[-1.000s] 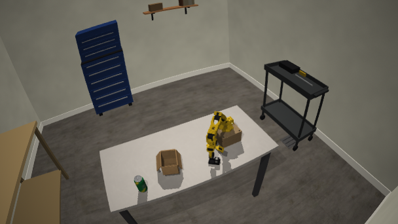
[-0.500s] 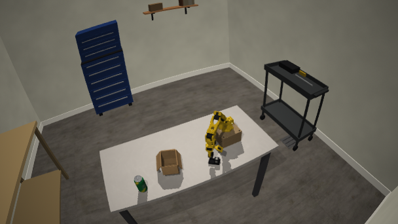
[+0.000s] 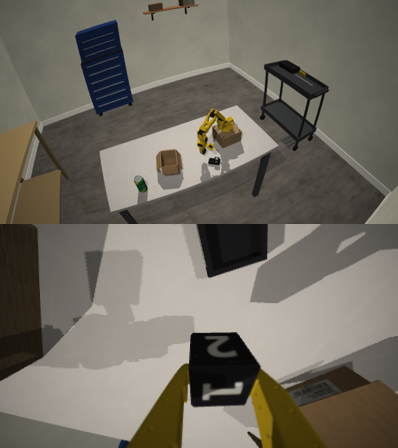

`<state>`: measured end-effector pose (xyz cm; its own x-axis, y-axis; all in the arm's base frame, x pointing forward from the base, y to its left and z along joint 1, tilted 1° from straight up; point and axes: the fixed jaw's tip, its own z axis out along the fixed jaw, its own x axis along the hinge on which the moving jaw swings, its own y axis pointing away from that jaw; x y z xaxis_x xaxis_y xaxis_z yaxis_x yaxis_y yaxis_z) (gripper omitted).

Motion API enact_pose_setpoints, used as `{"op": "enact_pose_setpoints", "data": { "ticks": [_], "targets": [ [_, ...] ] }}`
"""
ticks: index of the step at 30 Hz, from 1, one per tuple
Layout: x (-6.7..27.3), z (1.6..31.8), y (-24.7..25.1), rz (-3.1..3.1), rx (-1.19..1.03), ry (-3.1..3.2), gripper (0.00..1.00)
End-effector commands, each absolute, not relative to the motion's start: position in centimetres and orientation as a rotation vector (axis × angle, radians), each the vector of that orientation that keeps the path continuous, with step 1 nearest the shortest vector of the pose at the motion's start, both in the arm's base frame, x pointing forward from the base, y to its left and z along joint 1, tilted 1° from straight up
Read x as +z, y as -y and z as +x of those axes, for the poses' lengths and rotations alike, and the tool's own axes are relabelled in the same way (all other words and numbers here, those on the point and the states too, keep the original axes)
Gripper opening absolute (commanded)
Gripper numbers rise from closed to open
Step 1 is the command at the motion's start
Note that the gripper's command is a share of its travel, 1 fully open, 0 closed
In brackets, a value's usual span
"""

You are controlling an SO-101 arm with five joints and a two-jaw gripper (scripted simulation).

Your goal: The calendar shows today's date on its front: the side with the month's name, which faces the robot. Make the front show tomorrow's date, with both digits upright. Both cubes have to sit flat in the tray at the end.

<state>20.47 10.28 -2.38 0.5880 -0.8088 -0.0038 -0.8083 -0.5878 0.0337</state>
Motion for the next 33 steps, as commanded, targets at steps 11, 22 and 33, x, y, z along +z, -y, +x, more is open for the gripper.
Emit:
{"op": "enact_pose_setpoints", "data": {
  "ticks": [11,22,33],
  "targets": [
    [-2.5,22.2,-0.2,2.396,-0.006,2.027,0.0],
    [-3.0,19.2,8.3,1.925,-0.007,2.48,0.0],
    [-3.4,14.7,13.4,1.487,-0.008,2.766,0.0]
  ]
}}
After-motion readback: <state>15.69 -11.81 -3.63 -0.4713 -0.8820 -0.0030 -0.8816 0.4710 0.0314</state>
